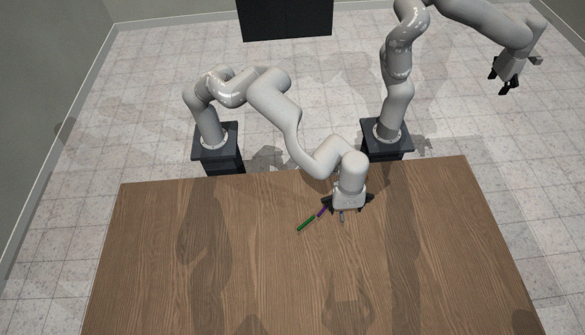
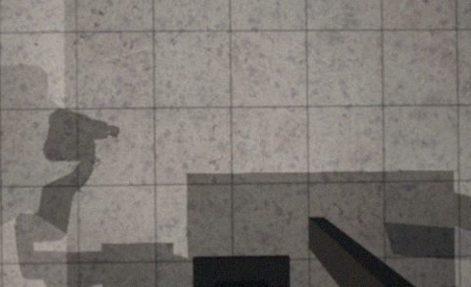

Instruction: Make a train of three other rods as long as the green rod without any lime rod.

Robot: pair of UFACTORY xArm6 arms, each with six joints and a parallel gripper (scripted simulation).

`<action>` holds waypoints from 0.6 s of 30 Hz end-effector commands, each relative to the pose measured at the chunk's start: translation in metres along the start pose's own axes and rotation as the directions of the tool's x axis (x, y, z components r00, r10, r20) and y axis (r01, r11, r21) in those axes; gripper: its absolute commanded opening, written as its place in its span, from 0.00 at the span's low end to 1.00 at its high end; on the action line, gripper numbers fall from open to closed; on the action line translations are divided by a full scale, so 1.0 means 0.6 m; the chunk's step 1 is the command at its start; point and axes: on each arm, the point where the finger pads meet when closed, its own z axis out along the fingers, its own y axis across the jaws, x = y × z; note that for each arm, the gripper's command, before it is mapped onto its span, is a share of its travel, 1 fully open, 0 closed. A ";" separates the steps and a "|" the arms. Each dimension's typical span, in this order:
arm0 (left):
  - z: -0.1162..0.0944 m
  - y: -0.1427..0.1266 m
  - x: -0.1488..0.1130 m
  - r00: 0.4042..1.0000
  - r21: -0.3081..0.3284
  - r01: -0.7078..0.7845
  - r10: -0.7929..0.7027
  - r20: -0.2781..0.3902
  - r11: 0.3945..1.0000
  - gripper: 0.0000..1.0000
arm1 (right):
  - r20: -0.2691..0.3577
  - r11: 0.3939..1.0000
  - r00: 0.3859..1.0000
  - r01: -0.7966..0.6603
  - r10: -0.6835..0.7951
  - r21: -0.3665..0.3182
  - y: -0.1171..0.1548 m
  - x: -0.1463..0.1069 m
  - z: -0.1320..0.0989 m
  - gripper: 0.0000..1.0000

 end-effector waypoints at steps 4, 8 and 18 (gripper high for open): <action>-0.003 0.000 0.002 1.000 0.000 0.000 0.000 -0.004 1.000 1.00 | 0.004 1.000 1.000 0.000 0.000 -0.005 0.002 -0.002 -0.006 1.00; -0.003 0.000 0.002 1.000 0.000 0.000 0.000 -0.004 1.000 1.00 | 0.004 1.000 1.000 0.000 0.000 -0.005 0.002 -0.002 -0.006 1.00; -0.003 0.000 0.002 1.000 0.000 0.000 0.000 -0.004 1.000 1.00 | 0.003 0.980 0.980 -0.199 0.199 -0.006 0.061 0.069 0.007 1.00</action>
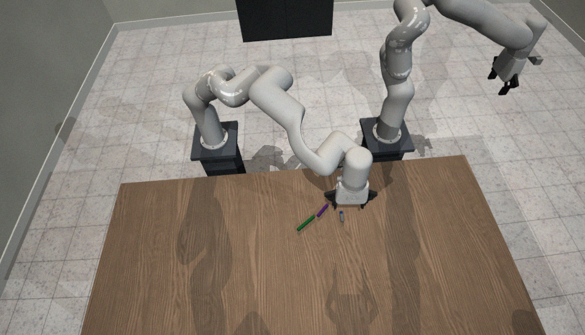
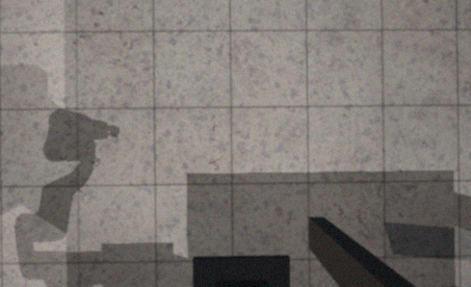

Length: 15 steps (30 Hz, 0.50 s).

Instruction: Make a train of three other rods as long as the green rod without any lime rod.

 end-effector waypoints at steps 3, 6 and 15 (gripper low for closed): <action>-0.003 0.000 0.002 1.000 0.000 0.000 0.000 -0.004 1.000 1.00 | 0.004 0.978 0.978 -0.210 0.210 -0.005 0.057 0.081 0.008 1.00; -0.003 0.000 0.002 1.000 0.000 0.000 0.000 -0.004 1.000 1.00 | 0.004 0.951 0.951 -0.308 0.308 -0.006 0.081 0.122 0.015 1.00; -0.003 0.000 0.002 1.000 0.000 0.000 0.000 -0.004 1.000 1.00 | 0.001 0.840 0.840 -0.543 0.543 -0.007 0.133 0.230 0.031 1.00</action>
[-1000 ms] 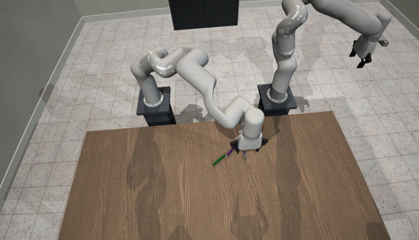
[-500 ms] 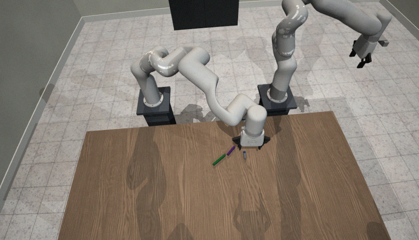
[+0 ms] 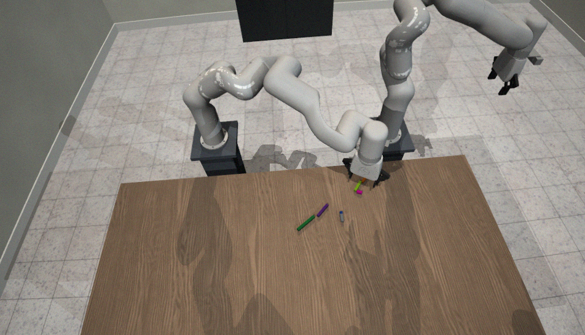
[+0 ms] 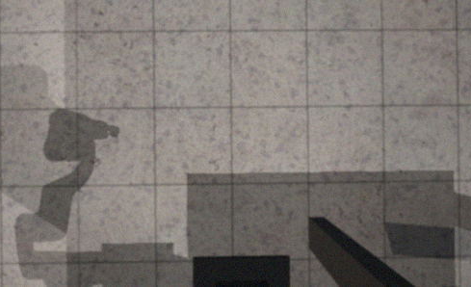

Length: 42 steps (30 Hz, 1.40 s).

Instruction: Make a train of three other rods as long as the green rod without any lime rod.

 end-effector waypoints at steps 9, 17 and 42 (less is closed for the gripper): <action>-0.003 0.000 0.002 1.000 0.000 0.000 0.000 -0.004 1.000 1.00 | 0.010 0.973 0.973 -0.230 0.230 -0.009 0.000 0.101 0.010 0.26; -0.003 0.000 0.002 1.000 0.000 0.000 0.000 -0.004 1.000 1.00 | 0.010 0.973 0.973 -0.230 0.230 -0.009 0.000 0.101 0.010 0.26; -0.003 0.000 0.002 1.000 0.000 0.000 0.000 -0.004 1.000 1.00 | 0.010 0.973 0.973 -0.230 0.230 -0.009 0.000 0.101 0.017 0.26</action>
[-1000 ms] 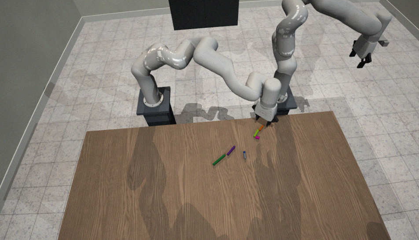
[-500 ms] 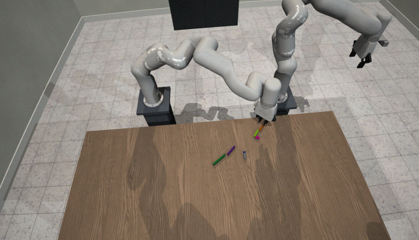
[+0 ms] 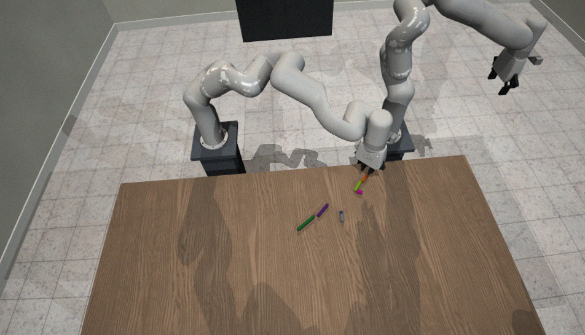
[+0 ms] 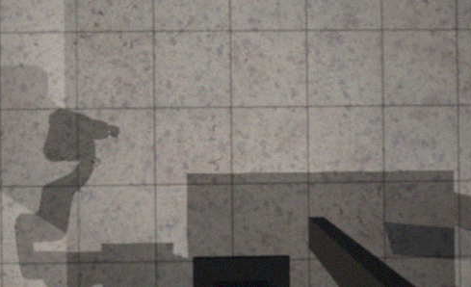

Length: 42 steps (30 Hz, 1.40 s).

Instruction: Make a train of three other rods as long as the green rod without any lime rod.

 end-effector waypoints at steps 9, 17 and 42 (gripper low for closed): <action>-0.003 0.000 0.002 1.000 0.000 0.000 0.000 -0.004 1.000 1.00 | -0.002 1.000 1.000 0.000 0.000 -0.006 0.003 0.001 0.010 0.26; -0.003 0.000 0.002 1.000 0.000 0.000 0.000 -0.004 1.000 1.00 | -0.002 1.000 1.000 0.000 0.000 -0.006 0.003 0.001 0.029 0.26; -0.003 0.000 0.002 1.000 0.000 0.000 0.000 -0.004 1.000 1.00 | -0.002 1.000 1.000 0.000 0.000 -0.006 0.005 0.002 0.073 0.26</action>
